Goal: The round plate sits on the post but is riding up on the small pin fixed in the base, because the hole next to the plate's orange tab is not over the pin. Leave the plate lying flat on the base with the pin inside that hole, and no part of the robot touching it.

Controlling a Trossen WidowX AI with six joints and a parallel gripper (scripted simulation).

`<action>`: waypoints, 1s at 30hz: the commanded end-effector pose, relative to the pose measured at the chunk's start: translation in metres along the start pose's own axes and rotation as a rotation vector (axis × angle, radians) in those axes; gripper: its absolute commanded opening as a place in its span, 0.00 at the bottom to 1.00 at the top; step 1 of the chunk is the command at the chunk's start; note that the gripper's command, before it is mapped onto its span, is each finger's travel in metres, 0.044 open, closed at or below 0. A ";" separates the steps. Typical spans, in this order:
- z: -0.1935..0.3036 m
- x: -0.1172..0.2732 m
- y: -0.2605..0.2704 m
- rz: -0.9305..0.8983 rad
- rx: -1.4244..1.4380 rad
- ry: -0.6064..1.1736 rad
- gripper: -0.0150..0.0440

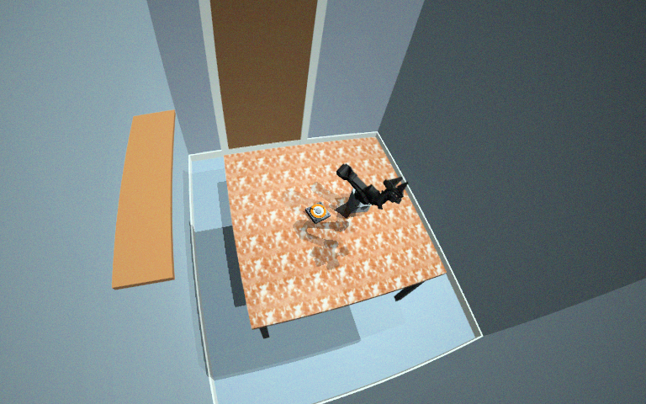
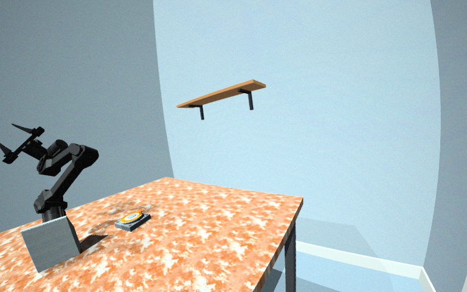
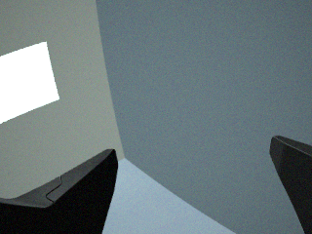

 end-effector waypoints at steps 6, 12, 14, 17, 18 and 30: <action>-0.047 0.001 -0.029 0.198 0.052 -0.218 0.67; -0.087 0.021 -0.053 0.391 0.096 -0.435 0.40; -0.101 0.032 -0.061 0.477 0.126 -0.500 0.31; -0.115 0.047 -0.068 0.572 0.169 -0.567 0.25; -0.117 0.050 -0.068 0.592 0.212 -0.581 0.25; -0.163 0.180 -0.070 1.207 0.371 -0.980 0.25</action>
Point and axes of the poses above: the point midway between the two fingers, 35 mm back from their tips, its own x axis back along the fingers, its own y axis across the jaws, z = x × y, the point moved 9 cm from there along x, back along the fingers, and after that the axes turned 3 degrees about x, right-handed, at the moved point
